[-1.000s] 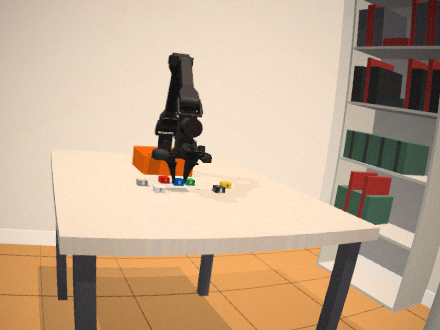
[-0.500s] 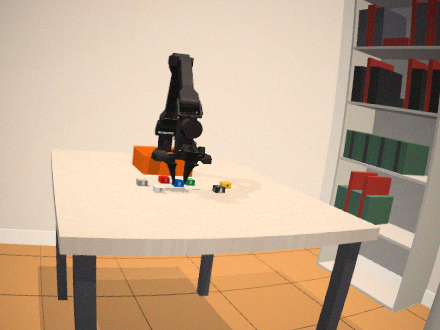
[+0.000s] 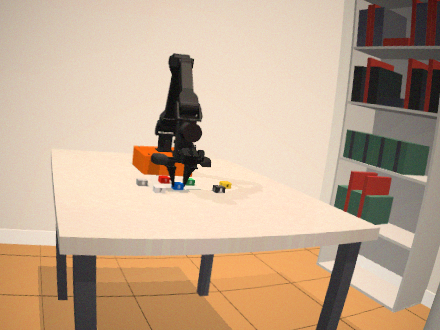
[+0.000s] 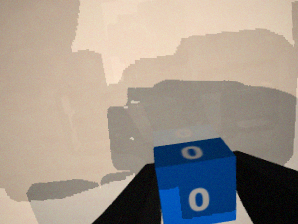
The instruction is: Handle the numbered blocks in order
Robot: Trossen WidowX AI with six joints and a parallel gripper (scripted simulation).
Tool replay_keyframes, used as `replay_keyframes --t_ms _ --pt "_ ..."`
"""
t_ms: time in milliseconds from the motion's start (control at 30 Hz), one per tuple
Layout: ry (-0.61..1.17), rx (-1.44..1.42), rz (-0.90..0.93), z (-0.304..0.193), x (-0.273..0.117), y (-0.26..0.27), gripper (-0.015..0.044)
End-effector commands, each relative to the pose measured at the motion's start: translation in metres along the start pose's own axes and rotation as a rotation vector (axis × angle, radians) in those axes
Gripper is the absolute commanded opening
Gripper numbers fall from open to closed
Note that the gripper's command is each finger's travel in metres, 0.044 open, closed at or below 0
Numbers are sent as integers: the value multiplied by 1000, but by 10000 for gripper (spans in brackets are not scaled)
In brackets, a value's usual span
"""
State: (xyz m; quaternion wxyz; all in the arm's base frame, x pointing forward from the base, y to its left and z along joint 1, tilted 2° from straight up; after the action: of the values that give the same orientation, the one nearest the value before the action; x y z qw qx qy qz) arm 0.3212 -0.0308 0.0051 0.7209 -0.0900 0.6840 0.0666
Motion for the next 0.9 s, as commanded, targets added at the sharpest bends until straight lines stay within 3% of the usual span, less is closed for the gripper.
replay_keyframes --t_ms 0,267,633,867 --pt "1 -6 -1 0 1 0 199" --pt "1 -6 -1 0 1 0 400" --pt "0 -6 -1 0 -36 0 400" --pt "0 -6 -1 1 -117 0 216"
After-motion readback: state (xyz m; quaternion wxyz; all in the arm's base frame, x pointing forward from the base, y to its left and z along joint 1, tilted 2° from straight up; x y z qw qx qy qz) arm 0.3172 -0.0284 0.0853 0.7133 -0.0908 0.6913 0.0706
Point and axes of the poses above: the point midway between the two fingers, 35 mm back from their tips, its own x axis out along the fingers, its own y axis across the jaws, z = x × y, the point moved 2 cm from there along -x, back along the fingers, and after that the axes turned 11 degrees about -x, right-handed, at the moved point
